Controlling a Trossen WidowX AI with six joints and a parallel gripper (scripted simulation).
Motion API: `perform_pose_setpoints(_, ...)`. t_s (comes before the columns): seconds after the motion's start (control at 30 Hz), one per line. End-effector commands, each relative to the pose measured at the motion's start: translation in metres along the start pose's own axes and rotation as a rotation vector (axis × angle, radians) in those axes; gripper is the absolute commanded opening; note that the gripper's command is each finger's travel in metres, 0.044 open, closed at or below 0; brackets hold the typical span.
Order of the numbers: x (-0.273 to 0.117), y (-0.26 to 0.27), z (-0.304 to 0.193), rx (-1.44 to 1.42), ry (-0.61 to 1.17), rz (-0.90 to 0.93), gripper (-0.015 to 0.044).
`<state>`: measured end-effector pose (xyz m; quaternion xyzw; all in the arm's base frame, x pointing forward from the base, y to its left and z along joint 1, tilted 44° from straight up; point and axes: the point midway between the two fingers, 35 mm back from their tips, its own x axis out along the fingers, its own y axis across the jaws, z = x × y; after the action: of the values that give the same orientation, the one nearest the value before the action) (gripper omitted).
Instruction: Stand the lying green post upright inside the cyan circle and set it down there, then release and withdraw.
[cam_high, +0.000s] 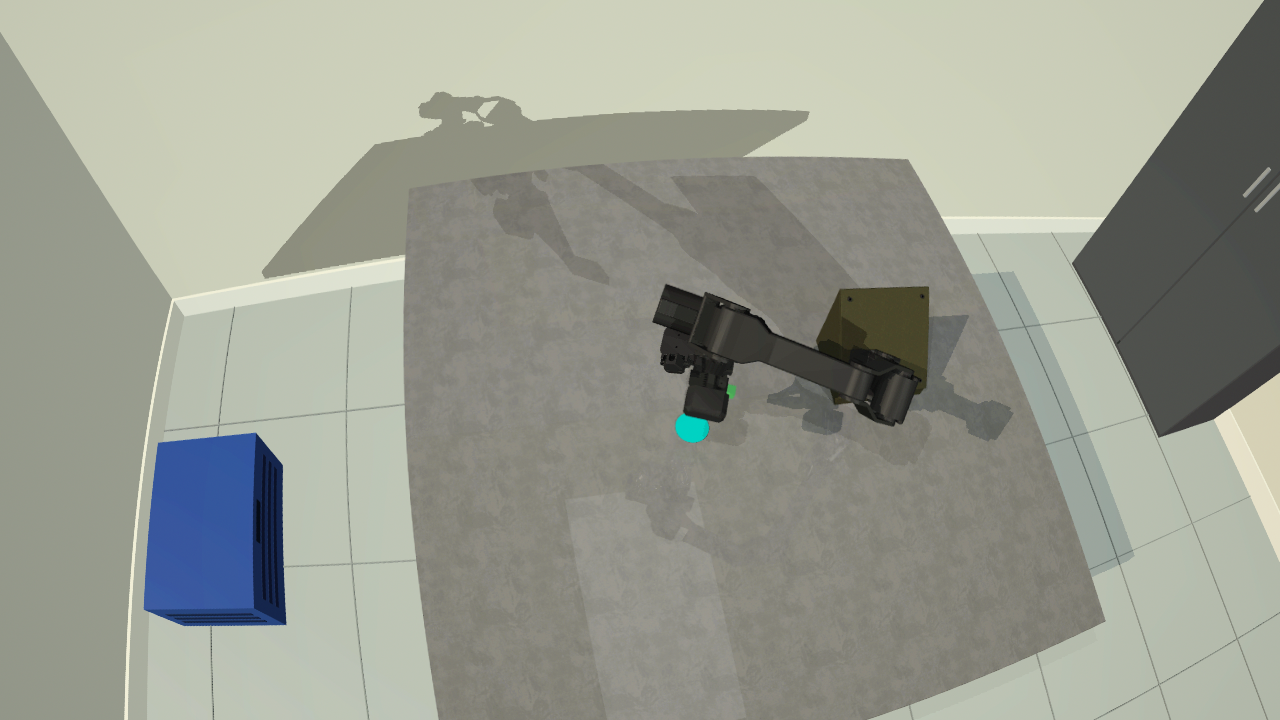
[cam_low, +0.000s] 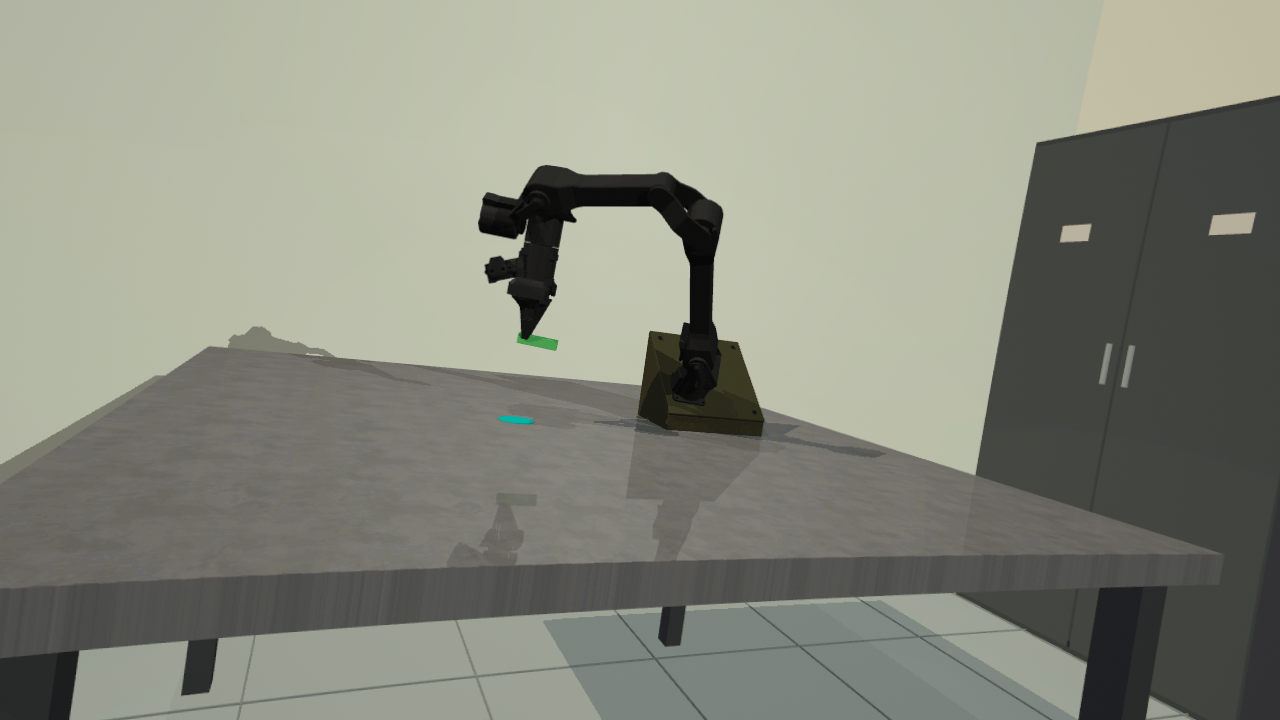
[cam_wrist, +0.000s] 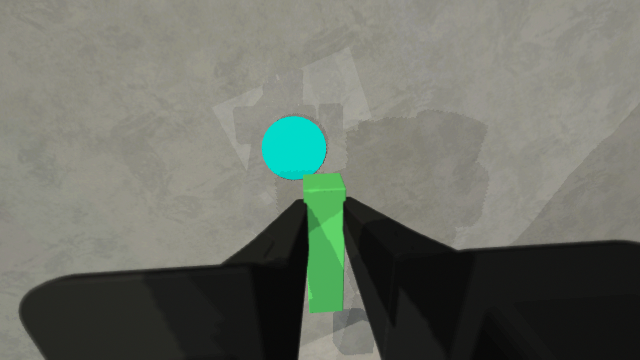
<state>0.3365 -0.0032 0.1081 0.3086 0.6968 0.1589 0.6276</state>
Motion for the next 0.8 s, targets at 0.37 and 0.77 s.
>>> perform_pose_setpoints(0.37, 0.01, -0.005, 0.0, -0.012, -0.055, -0.07, 0.0023)
perform_pose_setpoints(0.77, 0.017, -0.008, 0.002, -0.023, -0.107, -0.119, 0.0023)
